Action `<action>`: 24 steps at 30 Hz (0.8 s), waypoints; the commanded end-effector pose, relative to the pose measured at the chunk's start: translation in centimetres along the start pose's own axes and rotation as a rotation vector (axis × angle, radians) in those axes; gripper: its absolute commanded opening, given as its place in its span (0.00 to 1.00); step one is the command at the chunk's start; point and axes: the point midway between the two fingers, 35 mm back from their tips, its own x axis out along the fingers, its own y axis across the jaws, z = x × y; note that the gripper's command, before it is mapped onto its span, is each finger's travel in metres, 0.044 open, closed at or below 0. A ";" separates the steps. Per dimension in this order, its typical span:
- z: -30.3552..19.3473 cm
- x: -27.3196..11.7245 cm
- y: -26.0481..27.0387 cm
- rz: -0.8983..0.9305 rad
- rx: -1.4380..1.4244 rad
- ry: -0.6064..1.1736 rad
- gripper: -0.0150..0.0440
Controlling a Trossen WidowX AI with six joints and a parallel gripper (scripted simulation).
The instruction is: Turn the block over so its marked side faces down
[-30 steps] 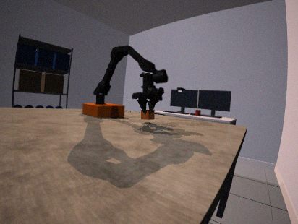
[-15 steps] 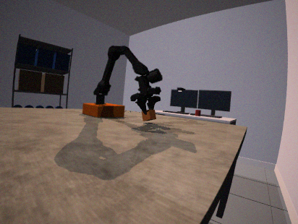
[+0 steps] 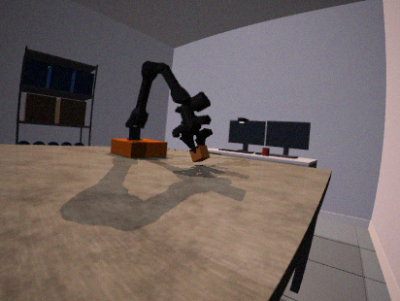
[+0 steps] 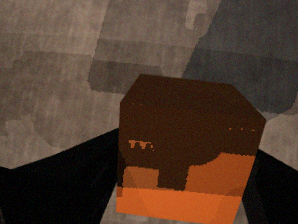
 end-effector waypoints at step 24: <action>-0.2 3.0 0.3 0.001 -0.008 -0.335 0.25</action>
